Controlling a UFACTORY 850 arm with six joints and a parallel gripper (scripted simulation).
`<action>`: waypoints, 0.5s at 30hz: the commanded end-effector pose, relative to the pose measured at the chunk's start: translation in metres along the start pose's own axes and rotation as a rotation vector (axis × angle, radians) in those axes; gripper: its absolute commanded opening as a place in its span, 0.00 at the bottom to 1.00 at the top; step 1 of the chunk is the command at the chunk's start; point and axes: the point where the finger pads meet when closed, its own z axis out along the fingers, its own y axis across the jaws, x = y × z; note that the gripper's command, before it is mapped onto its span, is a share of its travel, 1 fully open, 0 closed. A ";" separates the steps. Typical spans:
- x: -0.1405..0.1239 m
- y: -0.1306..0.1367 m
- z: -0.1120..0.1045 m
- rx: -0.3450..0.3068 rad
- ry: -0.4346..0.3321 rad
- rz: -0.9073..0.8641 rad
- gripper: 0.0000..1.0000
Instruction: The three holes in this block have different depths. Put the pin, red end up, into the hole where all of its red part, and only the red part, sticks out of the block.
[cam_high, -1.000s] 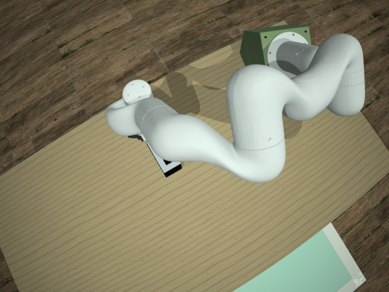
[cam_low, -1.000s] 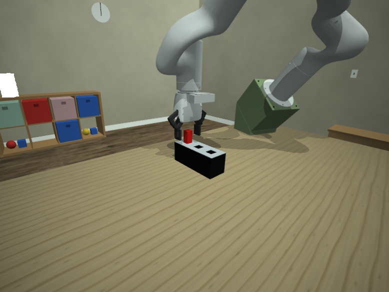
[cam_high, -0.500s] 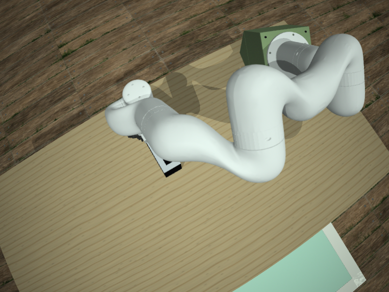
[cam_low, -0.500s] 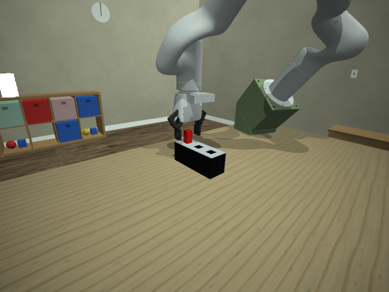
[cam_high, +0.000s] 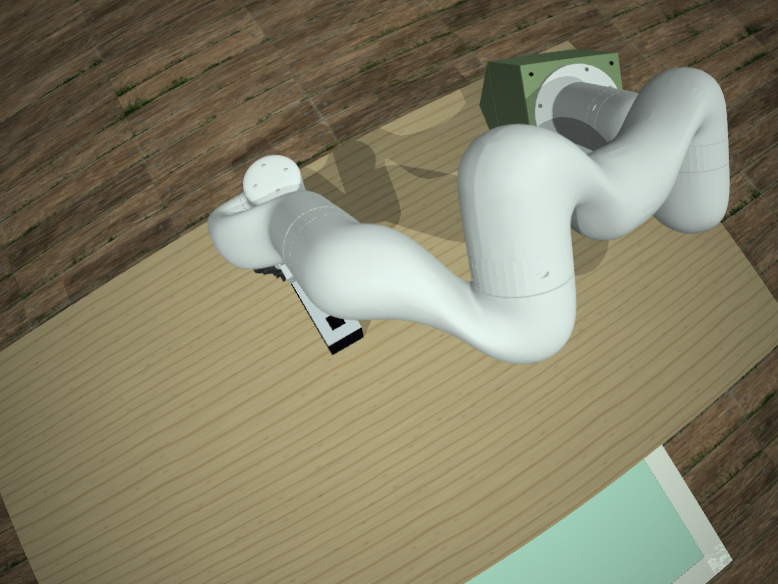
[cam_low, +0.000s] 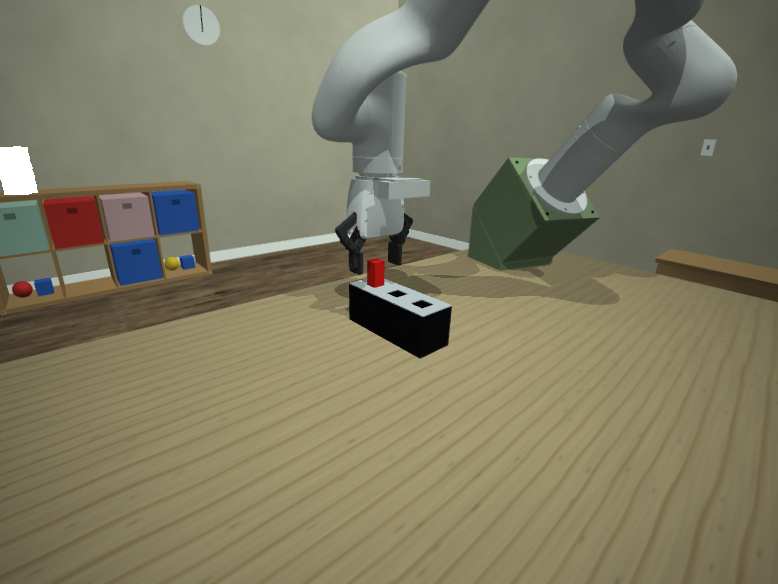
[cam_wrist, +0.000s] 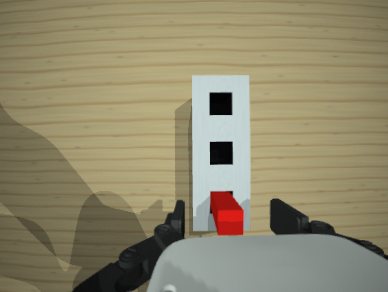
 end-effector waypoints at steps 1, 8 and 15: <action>0.000 0.001 -0.001 -0.002 -0.001 0.000 1.00; 0.000 0.001 -0.013 -0.002 -0.001 0.000 1.00; 0.000 0.001 -0.013 -0.002 -0.001 0.000 1.00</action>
